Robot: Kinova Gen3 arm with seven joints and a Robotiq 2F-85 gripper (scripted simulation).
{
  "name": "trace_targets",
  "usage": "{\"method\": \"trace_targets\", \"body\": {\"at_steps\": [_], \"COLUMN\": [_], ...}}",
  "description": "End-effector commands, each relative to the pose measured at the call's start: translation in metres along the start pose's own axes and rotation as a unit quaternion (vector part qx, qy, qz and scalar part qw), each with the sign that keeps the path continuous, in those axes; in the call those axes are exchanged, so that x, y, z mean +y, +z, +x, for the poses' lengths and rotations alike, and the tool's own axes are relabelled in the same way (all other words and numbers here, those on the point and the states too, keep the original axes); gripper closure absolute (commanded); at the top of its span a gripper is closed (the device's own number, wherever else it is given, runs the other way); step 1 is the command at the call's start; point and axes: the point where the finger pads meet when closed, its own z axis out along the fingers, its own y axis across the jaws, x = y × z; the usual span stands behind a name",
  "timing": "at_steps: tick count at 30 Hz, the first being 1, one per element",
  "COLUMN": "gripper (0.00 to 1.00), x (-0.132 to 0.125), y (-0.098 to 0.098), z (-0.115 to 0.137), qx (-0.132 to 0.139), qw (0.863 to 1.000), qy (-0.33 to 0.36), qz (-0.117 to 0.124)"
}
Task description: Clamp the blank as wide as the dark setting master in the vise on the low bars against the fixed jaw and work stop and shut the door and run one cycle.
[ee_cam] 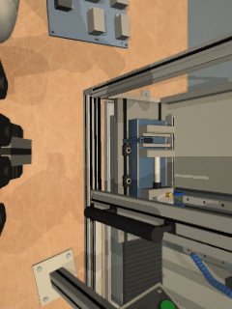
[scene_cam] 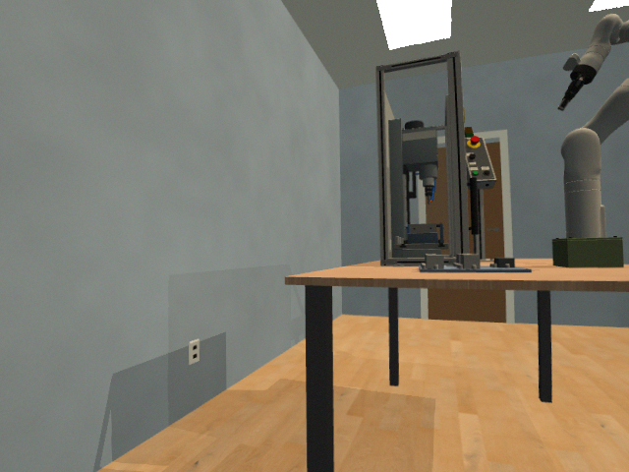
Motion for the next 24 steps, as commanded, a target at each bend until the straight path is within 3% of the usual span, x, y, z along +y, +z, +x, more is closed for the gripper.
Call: {"method": "trace_targets", "body": {"at_steps": [1, 7, 12, 24], "gripper": [0.9, 0.9, 0.9, 0.9], "x": [-0.001, -0.001, -0.035, -0.035], "y": [-0.002, -0.002, 0.031, 0.031], "z": [0.001, 0.001, 0.017, 0.017], "qx": [0.003, 0.003, -0.115, -0.115], "qw": [1.0, 1.0, 0.993, 0.993], "qy": [-0.003, -0.003, -0.004, -0.004], "qz": [0.002, 0.002, -0.002, -0.002]}}
